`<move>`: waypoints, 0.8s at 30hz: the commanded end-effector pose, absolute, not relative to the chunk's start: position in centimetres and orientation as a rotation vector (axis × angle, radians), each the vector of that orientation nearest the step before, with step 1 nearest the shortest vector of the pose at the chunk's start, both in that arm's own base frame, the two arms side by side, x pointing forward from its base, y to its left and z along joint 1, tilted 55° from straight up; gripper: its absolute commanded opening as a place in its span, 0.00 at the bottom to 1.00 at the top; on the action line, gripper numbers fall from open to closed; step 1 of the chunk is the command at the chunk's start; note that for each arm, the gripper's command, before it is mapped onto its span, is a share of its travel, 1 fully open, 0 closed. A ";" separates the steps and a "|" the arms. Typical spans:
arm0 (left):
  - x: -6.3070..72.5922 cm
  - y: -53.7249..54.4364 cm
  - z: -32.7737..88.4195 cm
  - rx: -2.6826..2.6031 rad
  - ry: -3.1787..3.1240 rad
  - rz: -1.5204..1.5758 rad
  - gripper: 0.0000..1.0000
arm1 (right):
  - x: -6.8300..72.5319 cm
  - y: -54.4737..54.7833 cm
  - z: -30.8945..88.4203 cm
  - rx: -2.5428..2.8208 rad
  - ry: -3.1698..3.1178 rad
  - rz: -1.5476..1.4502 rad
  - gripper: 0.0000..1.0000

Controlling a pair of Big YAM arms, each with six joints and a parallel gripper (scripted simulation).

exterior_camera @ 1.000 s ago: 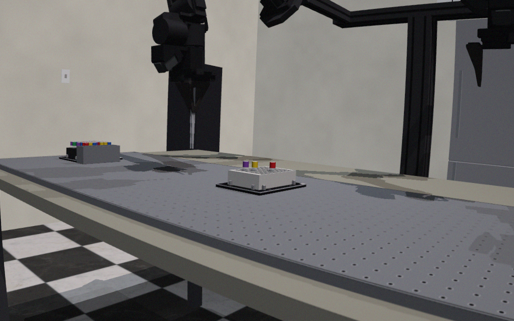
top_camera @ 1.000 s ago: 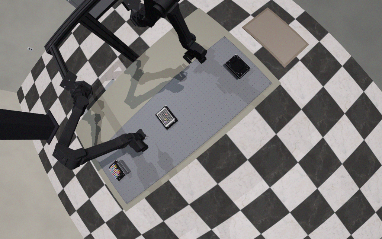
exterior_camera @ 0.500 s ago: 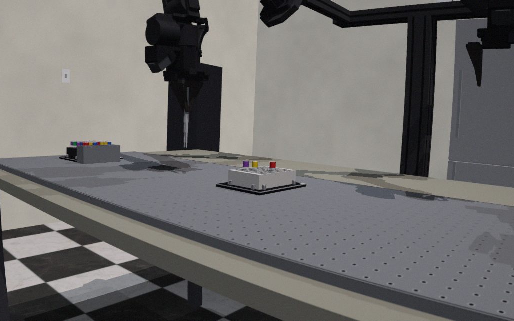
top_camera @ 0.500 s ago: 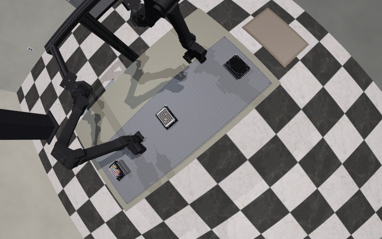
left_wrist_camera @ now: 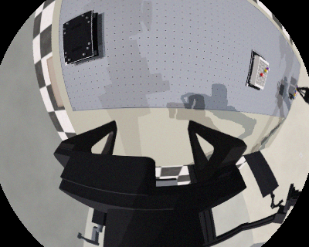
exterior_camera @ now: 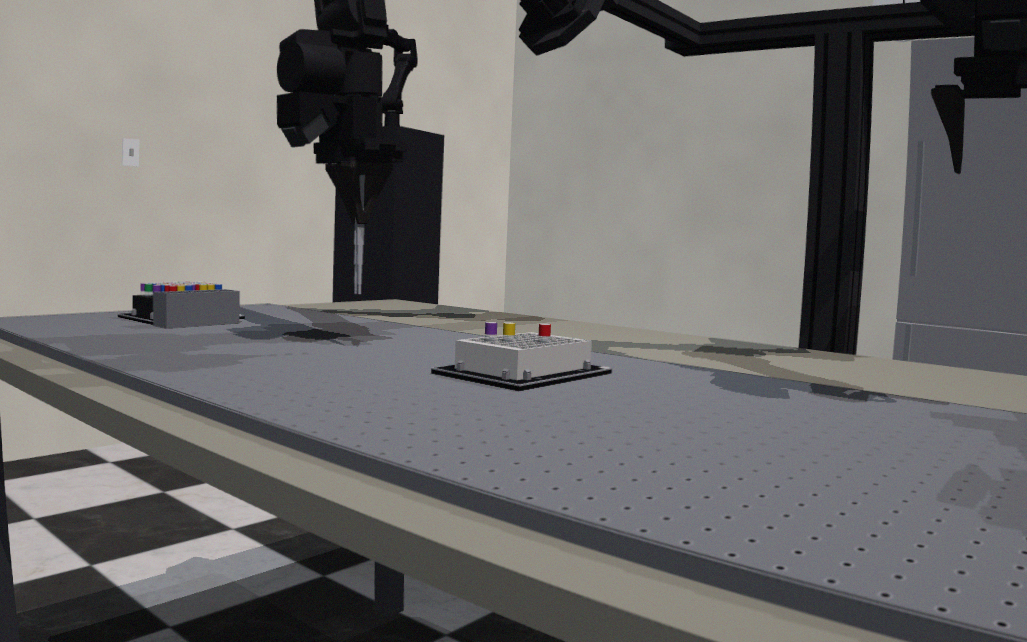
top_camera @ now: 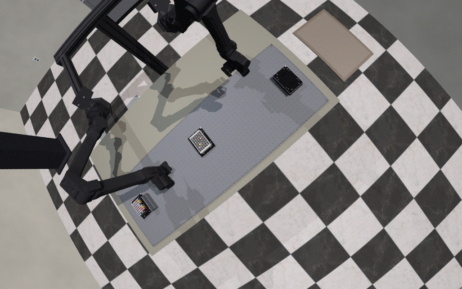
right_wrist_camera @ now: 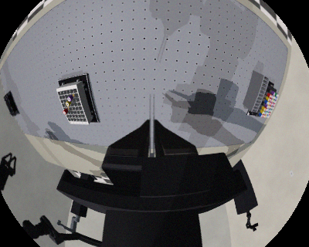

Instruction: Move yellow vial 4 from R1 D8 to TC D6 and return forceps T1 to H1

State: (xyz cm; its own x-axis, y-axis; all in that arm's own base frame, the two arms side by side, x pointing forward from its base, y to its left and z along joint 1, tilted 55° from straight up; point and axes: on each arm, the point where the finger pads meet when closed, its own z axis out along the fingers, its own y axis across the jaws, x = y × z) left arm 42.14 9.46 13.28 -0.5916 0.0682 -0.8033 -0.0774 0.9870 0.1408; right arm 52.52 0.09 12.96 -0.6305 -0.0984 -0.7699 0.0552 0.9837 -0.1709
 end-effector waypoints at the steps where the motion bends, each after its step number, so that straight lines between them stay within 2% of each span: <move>1: 42.4 9.8 15.0 0.004 2.145 0.220 1.00 | 52.1 -1.2 14.4 -0.036 2.227 -0.242 0.07; 24: 42.4 9.8 15.0 0.004 2.145 0.220 1.00 | 52.2 -4.5 15.6 -0.035 2.218 -0.243 0.07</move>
State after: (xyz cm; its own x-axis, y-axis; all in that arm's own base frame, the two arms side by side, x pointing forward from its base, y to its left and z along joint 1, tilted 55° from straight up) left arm 42.14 9.46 13.28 -0.5916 0.0682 -0.8033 -0.0774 0.9870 0.1408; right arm 52.39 -3.58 13.81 -0.6307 -0.0963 -0.7700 0.0585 0.9835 -0.1709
